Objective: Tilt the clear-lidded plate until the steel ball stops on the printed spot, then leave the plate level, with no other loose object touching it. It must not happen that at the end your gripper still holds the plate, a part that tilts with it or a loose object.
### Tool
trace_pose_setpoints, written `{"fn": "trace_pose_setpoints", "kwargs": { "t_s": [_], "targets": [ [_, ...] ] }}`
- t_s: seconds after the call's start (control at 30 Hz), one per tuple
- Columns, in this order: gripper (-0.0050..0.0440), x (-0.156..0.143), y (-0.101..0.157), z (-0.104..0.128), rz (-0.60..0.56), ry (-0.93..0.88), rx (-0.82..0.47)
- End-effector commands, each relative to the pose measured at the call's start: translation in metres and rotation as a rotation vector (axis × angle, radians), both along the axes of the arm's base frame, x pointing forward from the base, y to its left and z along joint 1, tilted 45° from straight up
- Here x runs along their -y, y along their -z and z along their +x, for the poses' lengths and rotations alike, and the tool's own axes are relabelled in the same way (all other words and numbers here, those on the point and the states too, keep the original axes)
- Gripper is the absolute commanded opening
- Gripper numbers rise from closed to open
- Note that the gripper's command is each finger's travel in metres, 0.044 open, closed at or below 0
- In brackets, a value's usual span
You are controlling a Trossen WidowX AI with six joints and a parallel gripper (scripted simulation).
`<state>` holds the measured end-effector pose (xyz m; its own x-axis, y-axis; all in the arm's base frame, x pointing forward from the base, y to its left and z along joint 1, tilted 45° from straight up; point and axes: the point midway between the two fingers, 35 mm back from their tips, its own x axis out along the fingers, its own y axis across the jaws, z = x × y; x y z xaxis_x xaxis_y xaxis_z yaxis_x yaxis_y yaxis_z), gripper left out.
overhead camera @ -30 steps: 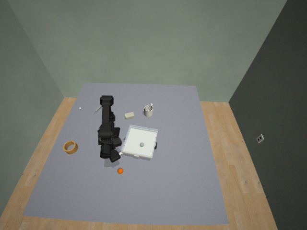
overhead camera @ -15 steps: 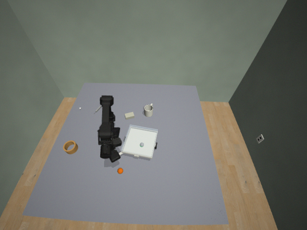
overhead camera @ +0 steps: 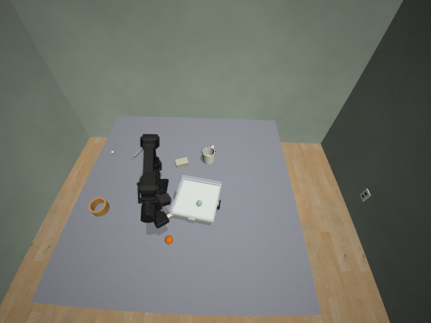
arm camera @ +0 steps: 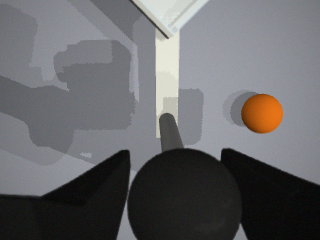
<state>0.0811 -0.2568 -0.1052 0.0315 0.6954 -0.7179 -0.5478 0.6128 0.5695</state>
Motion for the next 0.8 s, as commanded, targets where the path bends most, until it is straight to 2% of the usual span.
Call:
{"fn": "trace_pose_setpoints", "kwargs": {
  "t_s": [0.0,0.03,0.4,0.77],
  "targets": [
    [0.0283,0.001,-0.001,0.001,-0.002,0.005,0.0],
    [0.03,0.001,-0.001,0.001,-0.002,0.005,0.0],
    [0.03,0.001,-0.001,0.001,0.017,-0.004,-0.008],
    [0.03,0.011,-0.011,0.0,0.017,-0.004,-0.008]
  ]
}}
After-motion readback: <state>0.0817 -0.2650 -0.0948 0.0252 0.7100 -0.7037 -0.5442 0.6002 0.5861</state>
